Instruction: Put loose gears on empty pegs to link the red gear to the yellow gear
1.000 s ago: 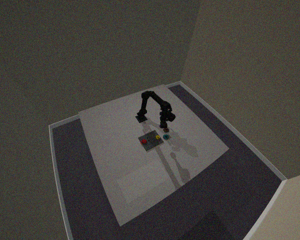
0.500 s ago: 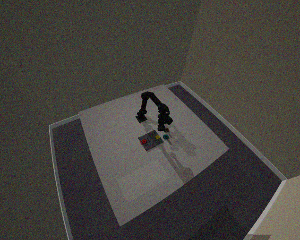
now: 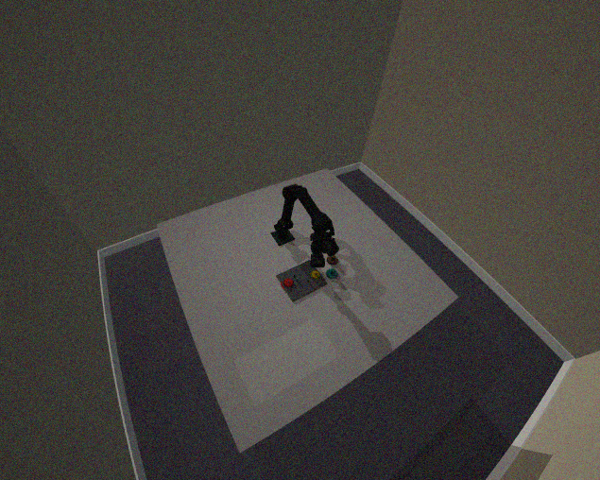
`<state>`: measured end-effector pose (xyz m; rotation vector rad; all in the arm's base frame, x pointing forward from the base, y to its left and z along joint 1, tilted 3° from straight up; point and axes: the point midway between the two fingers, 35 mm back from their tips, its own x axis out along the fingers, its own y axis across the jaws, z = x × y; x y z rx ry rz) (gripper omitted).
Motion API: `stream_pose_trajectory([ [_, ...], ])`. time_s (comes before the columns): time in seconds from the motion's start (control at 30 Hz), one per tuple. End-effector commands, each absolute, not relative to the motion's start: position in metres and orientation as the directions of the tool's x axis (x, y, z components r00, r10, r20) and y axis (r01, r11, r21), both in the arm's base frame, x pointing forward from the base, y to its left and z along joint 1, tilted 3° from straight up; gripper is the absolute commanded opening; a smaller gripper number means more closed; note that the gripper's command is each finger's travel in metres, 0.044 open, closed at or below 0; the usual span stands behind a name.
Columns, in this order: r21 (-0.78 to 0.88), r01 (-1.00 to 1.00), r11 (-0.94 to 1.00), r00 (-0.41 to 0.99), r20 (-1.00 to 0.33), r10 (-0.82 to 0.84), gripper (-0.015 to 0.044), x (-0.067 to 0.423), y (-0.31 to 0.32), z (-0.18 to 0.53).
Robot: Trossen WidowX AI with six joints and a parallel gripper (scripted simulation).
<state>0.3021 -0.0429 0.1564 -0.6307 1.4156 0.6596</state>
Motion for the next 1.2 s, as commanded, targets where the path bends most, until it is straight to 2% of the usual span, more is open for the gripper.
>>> stream_pose_trajectory([
  [0.0, -0.005, -0.744, 0.668, 0.038, -0.999, 0.034, 0.0, 0.302, -0.054, 0.152],
  [1.17, -0.004, -0.776, 0.631, 0.033, -0.999, 0.035, 0.0, 0.292, -0.134, 0.123],
])
